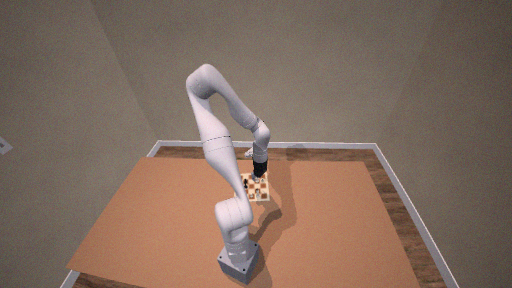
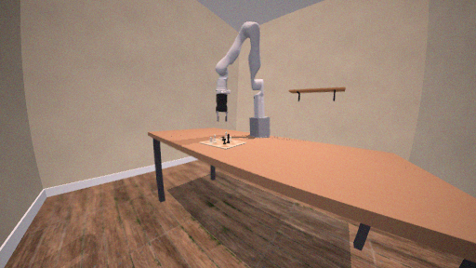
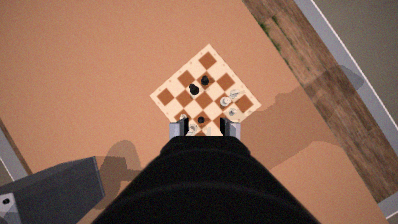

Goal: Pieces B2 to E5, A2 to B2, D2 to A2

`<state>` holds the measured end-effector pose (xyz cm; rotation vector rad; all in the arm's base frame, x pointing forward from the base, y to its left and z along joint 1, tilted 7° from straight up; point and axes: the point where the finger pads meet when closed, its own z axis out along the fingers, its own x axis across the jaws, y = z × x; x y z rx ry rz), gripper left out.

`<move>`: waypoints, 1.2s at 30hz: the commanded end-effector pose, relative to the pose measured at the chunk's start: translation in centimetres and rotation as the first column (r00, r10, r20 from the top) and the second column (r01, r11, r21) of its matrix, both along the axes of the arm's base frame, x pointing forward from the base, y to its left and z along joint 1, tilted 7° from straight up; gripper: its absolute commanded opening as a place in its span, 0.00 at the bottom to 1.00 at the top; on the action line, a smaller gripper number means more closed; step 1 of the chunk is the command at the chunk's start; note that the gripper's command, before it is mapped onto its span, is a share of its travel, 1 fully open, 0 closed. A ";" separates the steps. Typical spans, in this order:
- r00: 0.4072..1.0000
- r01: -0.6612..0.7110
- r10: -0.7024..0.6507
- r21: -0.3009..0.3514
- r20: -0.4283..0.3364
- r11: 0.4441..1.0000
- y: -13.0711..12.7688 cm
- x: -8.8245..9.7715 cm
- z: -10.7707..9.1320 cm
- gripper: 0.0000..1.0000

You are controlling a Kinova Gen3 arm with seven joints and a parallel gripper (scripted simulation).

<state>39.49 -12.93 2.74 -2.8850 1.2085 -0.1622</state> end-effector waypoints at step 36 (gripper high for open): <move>0.999 0.032 -0.032 -0.029 0.001 0.999 0.5 -1.4 0.4 1.00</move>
